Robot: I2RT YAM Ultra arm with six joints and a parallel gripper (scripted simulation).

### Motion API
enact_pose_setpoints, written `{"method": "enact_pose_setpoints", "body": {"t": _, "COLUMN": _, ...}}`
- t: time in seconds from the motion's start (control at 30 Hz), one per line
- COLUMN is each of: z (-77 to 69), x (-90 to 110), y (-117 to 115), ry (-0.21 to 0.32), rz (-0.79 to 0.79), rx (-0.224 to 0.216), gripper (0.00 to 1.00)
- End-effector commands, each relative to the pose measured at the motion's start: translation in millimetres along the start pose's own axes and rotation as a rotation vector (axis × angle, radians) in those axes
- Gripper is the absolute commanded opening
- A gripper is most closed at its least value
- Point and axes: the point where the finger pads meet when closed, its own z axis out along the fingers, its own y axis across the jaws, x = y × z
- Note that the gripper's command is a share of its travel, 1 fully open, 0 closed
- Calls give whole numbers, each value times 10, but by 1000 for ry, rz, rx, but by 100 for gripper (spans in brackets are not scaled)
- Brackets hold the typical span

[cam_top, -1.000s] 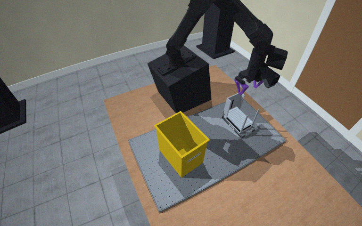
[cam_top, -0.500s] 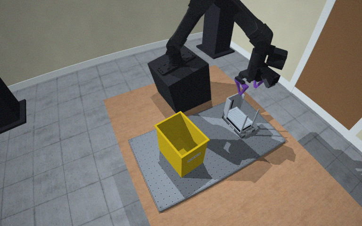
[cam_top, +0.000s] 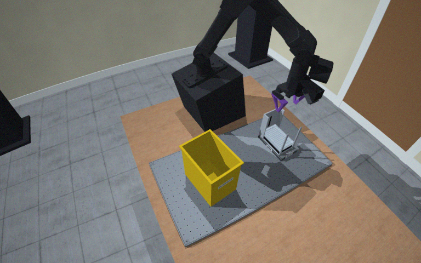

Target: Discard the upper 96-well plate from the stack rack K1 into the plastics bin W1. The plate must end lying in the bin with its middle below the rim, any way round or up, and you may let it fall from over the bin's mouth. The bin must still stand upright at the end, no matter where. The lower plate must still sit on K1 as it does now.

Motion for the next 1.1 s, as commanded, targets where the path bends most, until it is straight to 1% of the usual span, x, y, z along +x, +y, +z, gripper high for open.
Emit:
{"method": "enact_pose_setpoints", "body": {"t": 0.0, "z": -18, "x": -68, "y": 27, "ry": -31, "rz": 1, "rx": -11, "gripper": 100}}
{"method": "enact_pose_setpoints", "body": {"t": 0.13, "z": 49, "x": -70, "y": 28, "ry": -31, "rz": 1, "rx": -11, "gripper": 100}}
{"method": "enact_pose_setpoints", "body": {"t": 0.2, "z": 49, "x": -70, "y": 28, "ry": -31, "rz": 1, "rx": -11, "gripper": 100}}
{"method": "enact_pose_setpoints", "body": {"t": 0.7, "z": 299, "x": -77, "y": 29, "ry": -31, "rz": 1, "rx": -10, "gripper": 100}}
{"method": "enact_pose_setpoints", "body": {"t": 0.77, "z": 299, "x": -77, "y": 29, "ry": -31, "rz": 1, "rx": -10, "gripper": 100}}
{"method": "enact_pose_setpoints", "body": {"t": 1.07, "z": 449, "x": -81, "y": 31, "ry": -31, "rz": 1, "rx": -10, "gripper": 100}}
